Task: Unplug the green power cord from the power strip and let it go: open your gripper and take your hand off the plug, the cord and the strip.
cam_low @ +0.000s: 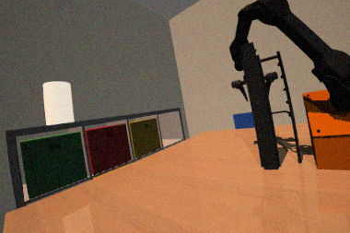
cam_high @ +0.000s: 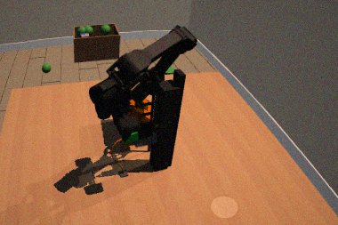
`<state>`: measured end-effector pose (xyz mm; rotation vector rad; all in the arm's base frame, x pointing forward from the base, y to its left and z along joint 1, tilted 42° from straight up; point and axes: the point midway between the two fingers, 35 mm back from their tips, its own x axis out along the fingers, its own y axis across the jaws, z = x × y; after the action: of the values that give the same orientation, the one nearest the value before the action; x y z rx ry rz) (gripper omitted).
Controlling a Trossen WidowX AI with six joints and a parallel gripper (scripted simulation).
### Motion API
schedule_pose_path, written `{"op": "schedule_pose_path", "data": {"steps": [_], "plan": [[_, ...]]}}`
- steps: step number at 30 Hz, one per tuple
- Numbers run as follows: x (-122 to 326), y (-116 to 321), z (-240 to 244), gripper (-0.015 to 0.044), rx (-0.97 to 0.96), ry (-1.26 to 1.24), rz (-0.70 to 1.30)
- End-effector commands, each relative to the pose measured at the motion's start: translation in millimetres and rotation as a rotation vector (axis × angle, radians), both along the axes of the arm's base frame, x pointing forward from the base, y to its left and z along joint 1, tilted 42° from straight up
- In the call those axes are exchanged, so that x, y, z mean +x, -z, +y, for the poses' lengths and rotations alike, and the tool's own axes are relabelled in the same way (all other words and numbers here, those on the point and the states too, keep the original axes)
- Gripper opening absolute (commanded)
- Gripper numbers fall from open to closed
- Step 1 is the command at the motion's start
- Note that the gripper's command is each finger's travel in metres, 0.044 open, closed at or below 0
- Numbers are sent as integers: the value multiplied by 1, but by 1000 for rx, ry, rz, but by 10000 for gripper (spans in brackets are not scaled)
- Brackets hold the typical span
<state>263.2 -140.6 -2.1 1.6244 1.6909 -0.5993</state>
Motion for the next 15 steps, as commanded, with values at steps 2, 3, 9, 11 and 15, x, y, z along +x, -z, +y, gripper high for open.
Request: {"op": "schedule_pose_path", "data": {"steps": [2, 3, 9, 11, 15], "plan": [[4, 23, -34, 440, 1, -3, 5], [4, 24, -36, 440, 1, -3, 5], [4, 24, -36, 440, 1, -3, 5], [4, 24, -36, 440, 1, -3, 5], [4, 24, -36, 440, 1, -3, 5]]}}
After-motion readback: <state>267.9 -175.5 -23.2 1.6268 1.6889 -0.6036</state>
